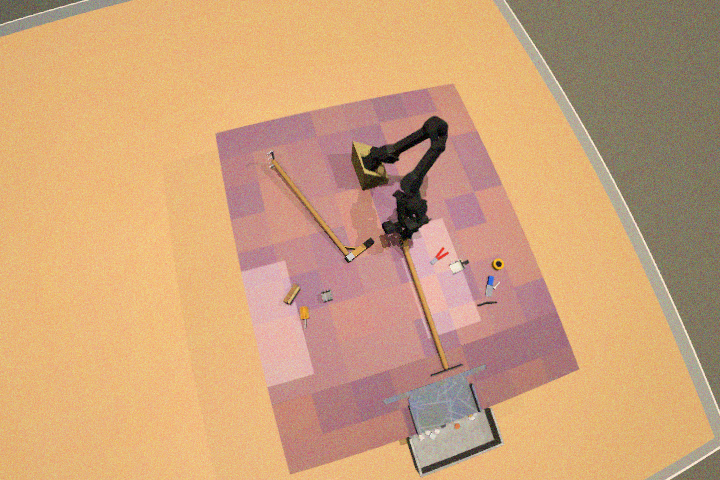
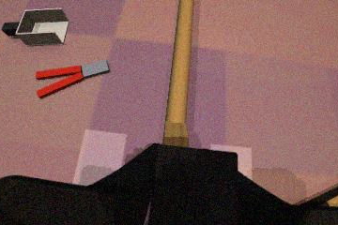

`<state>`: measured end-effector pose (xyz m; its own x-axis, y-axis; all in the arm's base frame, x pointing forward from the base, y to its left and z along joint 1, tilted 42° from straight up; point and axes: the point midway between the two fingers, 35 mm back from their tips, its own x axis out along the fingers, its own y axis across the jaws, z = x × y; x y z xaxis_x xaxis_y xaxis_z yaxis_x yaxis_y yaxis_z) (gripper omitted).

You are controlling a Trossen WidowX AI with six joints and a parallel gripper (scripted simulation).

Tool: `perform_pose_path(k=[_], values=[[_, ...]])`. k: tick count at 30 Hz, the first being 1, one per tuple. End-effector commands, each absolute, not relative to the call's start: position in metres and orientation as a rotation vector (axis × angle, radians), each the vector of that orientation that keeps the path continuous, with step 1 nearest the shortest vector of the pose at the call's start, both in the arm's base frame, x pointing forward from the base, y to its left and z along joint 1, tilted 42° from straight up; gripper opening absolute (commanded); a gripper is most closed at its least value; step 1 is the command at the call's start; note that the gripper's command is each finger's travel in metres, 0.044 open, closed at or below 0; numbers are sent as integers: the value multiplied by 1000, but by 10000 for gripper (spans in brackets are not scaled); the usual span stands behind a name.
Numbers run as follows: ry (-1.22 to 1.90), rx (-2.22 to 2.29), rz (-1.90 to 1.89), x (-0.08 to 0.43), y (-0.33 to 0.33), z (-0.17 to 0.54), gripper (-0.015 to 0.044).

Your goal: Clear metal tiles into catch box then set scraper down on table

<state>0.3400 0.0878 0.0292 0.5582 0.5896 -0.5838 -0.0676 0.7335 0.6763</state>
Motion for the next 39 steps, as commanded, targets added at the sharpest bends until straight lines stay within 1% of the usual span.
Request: perform_pose_path(k=[1,39], values=[[887,644,421,339,84,32,0],[905,642,415,334,47,-3,0]])
